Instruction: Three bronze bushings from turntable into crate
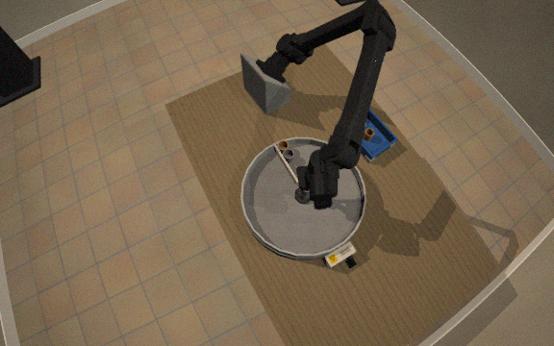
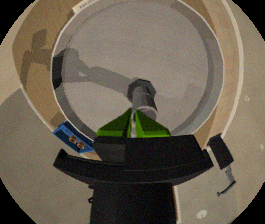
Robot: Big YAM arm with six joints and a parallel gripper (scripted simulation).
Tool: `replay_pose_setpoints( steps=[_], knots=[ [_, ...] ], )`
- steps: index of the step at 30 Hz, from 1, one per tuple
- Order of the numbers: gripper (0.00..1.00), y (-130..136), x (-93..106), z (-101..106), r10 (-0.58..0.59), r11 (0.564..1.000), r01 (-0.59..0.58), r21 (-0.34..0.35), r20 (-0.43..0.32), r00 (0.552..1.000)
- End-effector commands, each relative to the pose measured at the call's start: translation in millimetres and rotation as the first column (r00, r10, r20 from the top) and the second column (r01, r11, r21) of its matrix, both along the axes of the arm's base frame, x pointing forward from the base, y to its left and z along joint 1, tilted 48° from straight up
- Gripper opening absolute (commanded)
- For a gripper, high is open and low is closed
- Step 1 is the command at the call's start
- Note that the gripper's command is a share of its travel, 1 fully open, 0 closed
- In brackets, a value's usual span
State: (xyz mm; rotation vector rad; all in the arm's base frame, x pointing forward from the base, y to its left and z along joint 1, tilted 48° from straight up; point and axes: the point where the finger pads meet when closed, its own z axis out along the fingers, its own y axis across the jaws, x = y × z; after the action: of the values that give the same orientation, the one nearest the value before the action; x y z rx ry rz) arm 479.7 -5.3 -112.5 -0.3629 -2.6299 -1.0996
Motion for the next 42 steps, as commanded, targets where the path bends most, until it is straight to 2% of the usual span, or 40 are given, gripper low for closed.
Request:
replay_pose_setpoints(
  steps=[1,4,10,42],
  knots=[
    [0.00,2.2,3.5,-6.3,-0.004,1.000,0.004,-0.001,0.001,1.000],
    [0.00,5.6,-2.0,-8.5,0.000,1.000,0.000,0.002,-0.012,1.000],
    [0.00,2.0,3.8,-3.3,-0.004,1.000,0.004,-0.001,0.004,1.000],
    [0.00,1.9,3.9,-3.2,-0.004,1.000,0.004,-0.001,0.004,1.000]
  ],
)
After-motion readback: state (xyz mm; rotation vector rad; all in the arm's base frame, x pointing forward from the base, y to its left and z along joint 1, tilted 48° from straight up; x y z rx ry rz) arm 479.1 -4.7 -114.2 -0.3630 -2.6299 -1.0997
